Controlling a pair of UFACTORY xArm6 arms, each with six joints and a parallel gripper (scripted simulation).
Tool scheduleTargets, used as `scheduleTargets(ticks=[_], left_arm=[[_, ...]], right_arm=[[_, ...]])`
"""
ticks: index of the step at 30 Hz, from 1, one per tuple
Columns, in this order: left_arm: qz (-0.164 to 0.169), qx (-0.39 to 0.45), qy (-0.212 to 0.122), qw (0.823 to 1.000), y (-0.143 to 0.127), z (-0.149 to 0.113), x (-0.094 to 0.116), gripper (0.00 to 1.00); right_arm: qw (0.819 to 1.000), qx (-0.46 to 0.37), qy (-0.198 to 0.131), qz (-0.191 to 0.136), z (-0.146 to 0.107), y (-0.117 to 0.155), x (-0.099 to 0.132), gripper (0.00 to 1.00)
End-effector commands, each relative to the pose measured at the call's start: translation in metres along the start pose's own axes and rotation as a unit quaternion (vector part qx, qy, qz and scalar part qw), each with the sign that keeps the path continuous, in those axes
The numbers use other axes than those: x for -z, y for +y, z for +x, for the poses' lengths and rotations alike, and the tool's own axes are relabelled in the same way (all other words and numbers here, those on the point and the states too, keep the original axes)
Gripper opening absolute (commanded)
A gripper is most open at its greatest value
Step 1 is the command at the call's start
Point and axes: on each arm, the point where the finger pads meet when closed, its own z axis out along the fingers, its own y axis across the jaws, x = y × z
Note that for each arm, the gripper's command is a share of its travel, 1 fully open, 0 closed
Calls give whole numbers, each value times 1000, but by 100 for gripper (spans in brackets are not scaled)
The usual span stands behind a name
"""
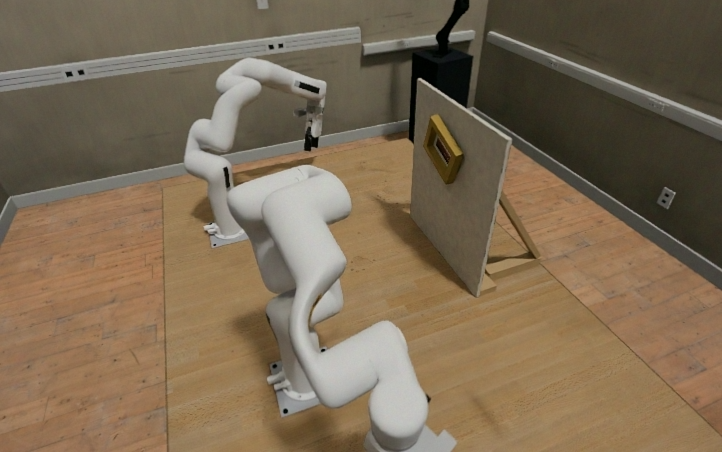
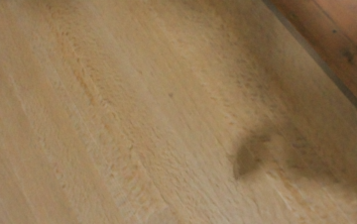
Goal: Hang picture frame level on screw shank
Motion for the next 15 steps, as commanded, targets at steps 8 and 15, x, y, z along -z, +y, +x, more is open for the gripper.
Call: scheduleTargets(ticks=[8, 15], left_arm=[[-3, 0, -1, 1000, 1, 0, 3, 100], [-3, 0, -1, 1000, 1, 0, 3, 100]], right_arm=[[983, -148, 85, -67, 21, 84, 38, 100], [974, -184, 106, -81, 21, 105, 49, 100]])
